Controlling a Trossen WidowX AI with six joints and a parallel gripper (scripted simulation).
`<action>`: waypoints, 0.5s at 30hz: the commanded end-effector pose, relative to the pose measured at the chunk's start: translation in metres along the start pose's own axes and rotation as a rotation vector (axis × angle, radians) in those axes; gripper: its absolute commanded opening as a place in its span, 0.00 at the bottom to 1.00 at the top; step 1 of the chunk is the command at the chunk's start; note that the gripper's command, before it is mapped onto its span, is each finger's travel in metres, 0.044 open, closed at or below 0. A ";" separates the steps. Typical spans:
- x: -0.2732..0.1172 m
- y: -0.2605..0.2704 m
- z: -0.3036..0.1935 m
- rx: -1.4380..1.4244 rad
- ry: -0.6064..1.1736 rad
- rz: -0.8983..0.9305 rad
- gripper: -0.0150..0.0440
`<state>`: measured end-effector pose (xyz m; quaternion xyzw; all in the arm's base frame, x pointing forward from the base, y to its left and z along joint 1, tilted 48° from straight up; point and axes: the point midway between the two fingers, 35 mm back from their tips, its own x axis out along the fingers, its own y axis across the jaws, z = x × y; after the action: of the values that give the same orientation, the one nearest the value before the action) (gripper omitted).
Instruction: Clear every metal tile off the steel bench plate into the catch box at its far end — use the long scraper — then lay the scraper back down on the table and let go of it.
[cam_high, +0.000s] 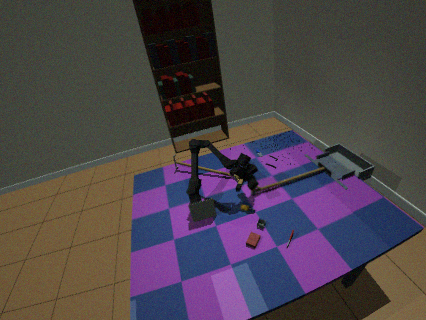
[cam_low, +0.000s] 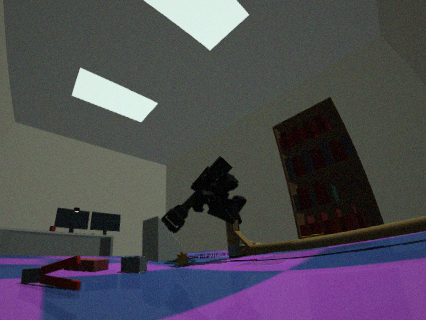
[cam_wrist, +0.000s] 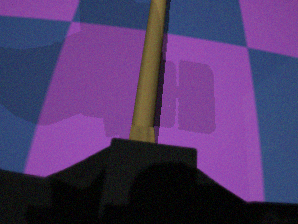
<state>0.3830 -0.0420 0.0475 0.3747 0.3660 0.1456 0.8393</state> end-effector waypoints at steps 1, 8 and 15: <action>-0.006 0.001 -0.001 -0.010 -0.014 0.001 0.25; -0.012 0.001 -0.011 -0.009 -0.015 0.001 0.25; -0.017 0.001 -0.021 -0.009 -0.016 0.001 0.25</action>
<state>0.3594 -0.0377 0.0447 0.3740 0.3646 0.1446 0.8404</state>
